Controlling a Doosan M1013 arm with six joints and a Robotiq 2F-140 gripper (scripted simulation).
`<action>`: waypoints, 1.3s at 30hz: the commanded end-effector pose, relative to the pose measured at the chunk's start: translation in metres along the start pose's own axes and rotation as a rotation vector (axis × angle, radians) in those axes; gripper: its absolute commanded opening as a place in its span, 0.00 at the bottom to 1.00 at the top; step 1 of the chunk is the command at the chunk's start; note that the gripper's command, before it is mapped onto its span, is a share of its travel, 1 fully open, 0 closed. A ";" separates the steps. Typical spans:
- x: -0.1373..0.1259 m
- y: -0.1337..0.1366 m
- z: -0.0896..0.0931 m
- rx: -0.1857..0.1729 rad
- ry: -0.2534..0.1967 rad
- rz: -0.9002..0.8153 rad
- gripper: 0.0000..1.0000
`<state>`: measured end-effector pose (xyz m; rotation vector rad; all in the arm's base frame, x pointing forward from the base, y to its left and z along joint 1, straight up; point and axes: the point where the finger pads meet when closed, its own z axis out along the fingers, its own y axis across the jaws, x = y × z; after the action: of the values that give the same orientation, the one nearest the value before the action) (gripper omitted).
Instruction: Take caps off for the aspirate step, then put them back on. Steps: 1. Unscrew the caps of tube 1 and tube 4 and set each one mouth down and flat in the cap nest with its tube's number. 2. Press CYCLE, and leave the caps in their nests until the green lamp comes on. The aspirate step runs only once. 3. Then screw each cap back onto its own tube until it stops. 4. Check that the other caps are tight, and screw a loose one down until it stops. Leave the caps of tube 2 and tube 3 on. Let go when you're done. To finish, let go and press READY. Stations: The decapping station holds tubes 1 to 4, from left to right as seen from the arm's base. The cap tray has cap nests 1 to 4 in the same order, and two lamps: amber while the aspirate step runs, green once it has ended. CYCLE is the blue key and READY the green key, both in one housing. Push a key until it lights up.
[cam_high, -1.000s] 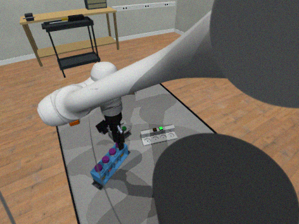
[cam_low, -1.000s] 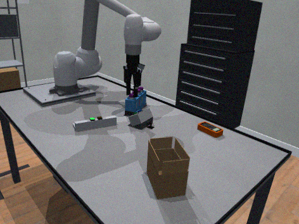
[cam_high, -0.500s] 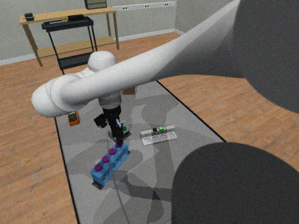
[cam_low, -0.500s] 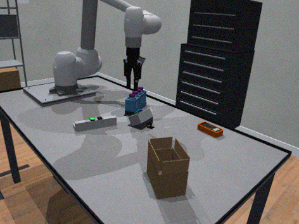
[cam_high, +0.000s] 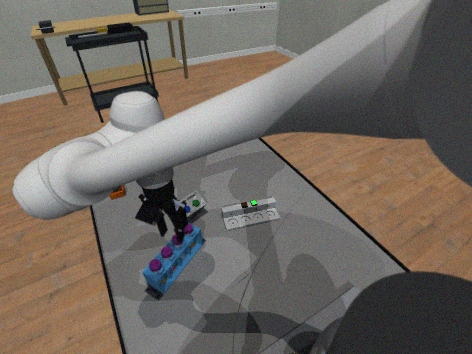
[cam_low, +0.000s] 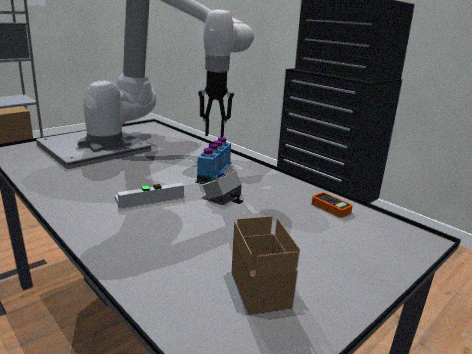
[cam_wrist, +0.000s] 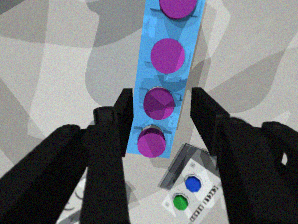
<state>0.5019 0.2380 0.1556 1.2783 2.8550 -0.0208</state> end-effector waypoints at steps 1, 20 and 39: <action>0.022 0.005 -0.001 -0.007 0.016 -0.077 0.41; 0.036 0.007 0.026 -0.007 0.016 -0.077 0.41; 0.037 0.007 0.038 -0.007 0.016 -0.077 0.41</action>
<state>0.4830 0.2695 0.1173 1.1722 2.9136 -0.0028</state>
